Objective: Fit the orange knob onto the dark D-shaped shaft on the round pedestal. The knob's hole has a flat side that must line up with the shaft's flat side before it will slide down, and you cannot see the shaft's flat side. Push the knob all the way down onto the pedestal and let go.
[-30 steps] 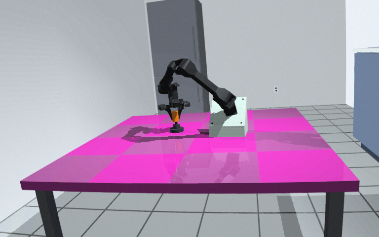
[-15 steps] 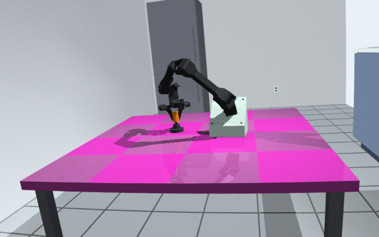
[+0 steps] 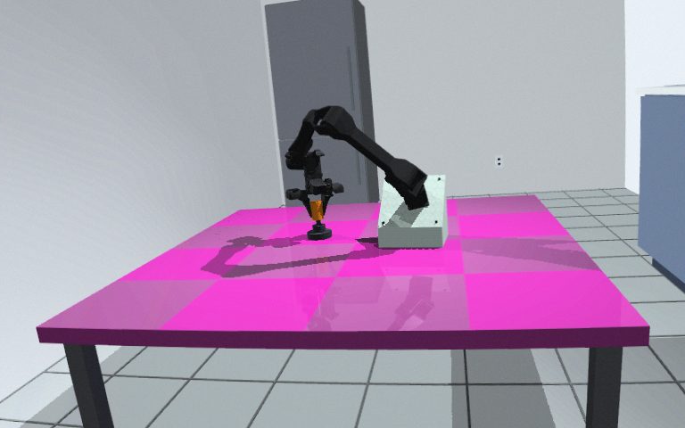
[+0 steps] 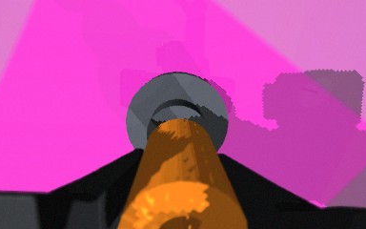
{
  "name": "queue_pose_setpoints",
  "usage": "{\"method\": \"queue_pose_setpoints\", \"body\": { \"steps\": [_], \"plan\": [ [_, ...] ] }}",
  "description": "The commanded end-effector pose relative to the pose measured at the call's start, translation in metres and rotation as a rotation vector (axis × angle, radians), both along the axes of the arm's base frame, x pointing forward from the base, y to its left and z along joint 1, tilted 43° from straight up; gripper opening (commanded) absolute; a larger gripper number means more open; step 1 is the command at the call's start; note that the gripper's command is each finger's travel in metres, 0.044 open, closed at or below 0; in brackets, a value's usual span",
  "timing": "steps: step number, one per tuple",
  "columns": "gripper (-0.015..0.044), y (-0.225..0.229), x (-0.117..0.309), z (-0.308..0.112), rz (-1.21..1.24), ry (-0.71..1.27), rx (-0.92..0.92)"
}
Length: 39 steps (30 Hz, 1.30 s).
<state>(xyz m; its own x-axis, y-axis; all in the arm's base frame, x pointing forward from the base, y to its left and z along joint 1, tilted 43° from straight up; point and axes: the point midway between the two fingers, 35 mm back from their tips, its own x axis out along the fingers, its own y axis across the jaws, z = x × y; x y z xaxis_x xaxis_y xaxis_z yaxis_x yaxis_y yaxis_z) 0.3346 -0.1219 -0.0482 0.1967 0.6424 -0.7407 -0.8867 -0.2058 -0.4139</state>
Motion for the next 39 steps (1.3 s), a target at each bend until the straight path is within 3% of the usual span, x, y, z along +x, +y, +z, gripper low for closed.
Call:
{"method": "queue_pose_setpoints", "body": {
  "steps": [1,23,30,39],
  "plan": [
    [0.0000,0.0010,-0.0011,-0.0011,0.001,-0.002,0.001],
    [0.0000,-0.0010,0.0003,0.0024,0.001,-0.002,0.001],
    [0.0000,-0.0015,0.0006,0.0015,0.149,-0.130,-0.038],
    [0.0000,0.0015,-0.0008,-0.0016,0.156,-0.137,-0.040]
  ]
}}
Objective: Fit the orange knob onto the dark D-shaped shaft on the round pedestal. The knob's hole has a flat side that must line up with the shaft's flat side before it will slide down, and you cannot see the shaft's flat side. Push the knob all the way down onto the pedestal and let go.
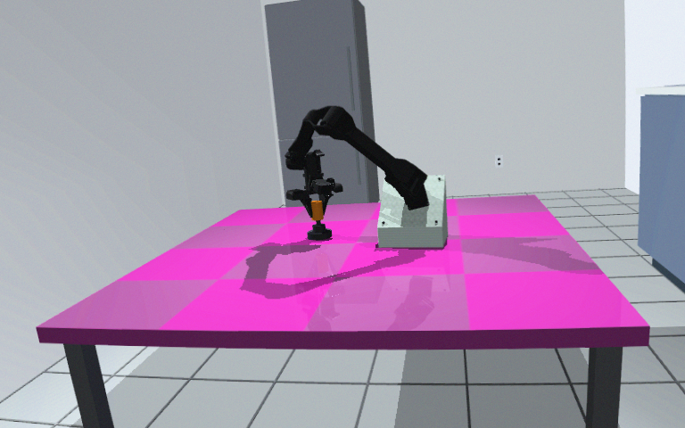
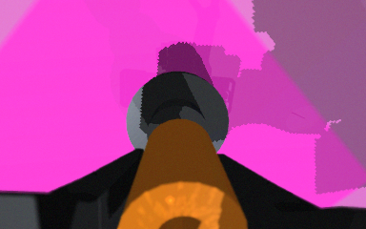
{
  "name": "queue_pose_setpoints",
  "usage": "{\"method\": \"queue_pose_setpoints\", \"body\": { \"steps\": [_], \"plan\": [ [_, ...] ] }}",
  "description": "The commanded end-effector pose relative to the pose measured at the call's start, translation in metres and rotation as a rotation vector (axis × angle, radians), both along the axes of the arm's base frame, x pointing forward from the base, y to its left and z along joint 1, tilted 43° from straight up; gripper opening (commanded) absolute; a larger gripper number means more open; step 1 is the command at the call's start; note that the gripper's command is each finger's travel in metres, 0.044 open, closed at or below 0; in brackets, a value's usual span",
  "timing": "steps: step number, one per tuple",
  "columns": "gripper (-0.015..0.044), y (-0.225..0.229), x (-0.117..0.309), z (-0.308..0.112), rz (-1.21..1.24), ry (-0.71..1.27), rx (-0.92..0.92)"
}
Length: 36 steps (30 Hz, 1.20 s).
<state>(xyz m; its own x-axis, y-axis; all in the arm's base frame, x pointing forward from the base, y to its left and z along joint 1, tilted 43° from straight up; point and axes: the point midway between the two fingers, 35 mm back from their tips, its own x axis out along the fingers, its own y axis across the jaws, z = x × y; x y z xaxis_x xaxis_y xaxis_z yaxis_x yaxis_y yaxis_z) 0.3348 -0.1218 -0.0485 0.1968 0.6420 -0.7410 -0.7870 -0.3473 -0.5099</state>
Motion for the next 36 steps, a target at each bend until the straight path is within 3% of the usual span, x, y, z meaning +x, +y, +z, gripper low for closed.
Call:
{"method": "queue_pose_setpoints", "body": {
  "steps": [1,36],
  "plan": [
    [0.0000,0.0016,-0.0015,-0.0012,0.010,-0.009,-0.001],
    [0.0000,0.0021,-0.0006,-0.0008,0.010,-0.009,0.000]
  ]
}}
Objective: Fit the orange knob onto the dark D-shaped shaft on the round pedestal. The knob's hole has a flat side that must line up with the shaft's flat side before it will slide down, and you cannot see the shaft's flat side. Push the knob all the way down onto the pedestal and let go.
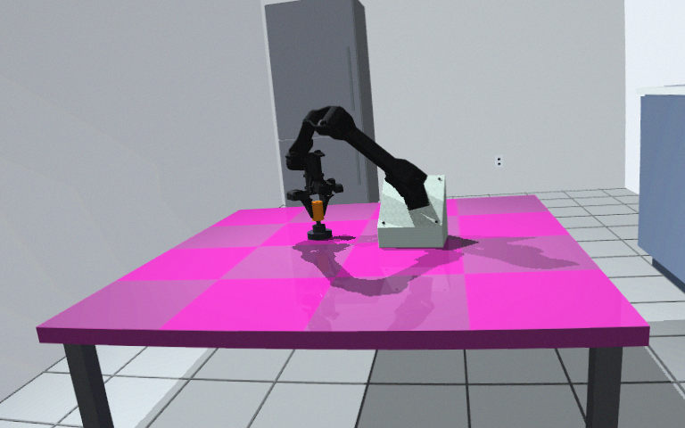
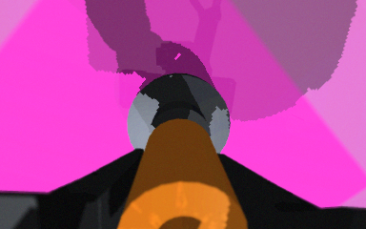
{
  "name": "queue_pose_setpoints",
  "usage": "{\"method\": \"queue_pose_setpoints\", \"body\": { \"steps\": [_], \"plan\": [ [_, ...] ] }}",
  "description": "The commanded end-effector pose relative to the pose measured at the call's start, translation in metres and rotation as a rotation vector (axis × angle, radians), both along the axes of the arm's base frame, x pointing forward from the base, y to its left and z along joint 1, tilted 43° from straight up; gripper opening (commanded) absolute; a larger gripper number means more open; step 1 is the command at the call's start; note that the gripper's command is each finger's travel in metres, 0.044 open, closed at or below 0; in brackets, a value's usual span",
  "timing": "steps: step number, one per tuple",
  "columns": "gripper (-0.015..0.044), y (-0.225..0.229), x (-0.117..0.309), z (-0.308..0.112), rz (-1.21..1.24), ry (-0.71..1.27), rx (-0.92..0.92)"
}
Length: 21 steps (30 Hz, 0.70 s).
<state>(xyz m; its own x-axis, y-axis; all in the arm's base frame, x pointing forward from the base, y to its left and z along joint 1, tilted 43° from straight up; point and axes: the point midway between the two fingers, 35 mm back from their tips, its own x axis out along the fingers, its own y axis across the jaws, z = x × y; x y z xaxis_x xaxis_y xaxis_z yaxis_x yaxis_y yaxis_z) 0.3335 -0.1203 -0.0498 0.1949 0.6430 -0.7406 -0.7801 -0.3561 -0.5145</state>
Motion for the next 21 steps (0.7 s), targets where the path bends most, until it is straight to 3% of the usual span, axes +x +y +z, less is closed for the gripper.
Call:
{"method": "queue_pose_setpoints", "body": {
  "steps": [1,15,21],
  "plan": [
    [0.0000,0.0006,0.0009,0.0005,-0.001,-0.003,0.001],
    [0.0000,-0.0028,0.0013,0.0037,-0.007,0.003,0.002],
    [0.0000,-0.0031,0.0016,0.0034,-0.182,0.154,0.049]
  ]
}}
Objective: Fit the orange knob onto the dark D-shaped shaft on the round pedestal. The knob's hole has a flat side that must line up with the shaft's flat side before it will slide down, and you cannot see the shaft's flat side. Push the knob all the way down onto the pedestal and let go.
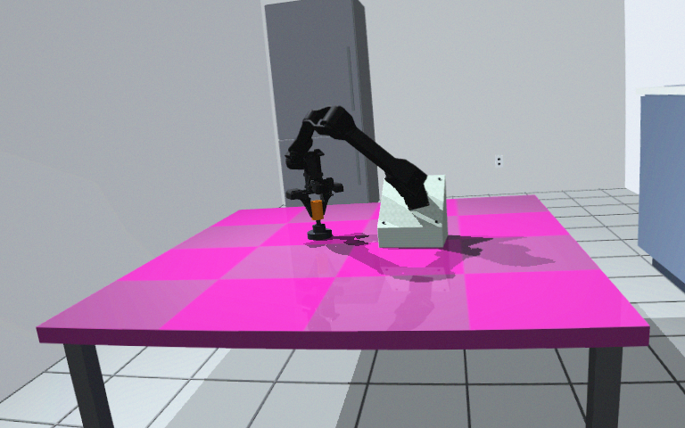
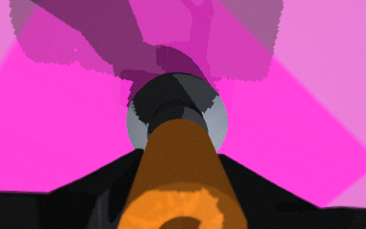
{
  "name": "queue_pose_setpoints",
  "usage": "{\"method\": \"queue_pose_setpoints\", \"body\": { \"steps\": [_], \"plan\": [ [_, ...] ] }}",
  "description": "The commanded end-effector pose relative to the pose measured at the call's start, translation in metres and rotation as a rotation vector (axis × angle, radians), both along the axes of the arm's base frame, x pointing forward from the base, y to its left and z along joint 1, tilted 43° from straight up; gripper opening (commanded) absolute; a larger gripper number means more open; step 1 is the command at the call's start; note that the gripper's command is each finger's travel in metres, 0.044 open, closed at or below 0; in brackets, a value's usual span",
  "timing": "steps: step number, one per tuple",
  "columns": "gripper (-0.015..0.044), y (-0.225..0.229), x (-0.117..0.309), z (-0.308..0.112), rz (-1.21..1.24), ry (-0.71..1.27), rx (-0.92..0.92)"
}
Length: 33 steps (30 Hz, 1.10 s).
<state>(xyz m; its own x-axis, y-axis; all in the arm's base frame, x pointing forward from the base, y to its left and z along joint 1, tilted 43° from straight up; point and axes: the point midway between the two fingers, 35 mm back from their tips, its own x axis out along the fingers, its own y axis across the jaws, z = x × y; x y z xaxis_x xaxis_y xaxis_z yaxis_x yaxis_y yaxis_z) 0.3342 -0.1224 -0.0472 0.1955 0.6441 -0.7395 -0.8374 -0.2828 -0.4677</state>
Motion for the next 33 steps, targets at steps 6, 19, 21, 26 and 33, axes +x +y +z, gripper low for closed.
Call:
{"method": "queue_pose_setpoints", "body": {
  "steps": [6,19,21,26,33],
  "plan": [
    [0.0000,0.0000,0.0006,-0.0009,-0.379,0.327,0.100],
    [0.0000,0.0032,-0.0020,-0.0044,-1.035,0.899,0.274],
    [0.0000,0.0033,-0.0024,-0.0043,-1.138,0.989,0.302],
    [0.0000,0.0029,-0.0030,-0.0034,-1.396,1.213,0.370],
    [0.0000,0.0013,-0.0026,-0.0005,-1.697,1.475,0.450]
  ]
}}
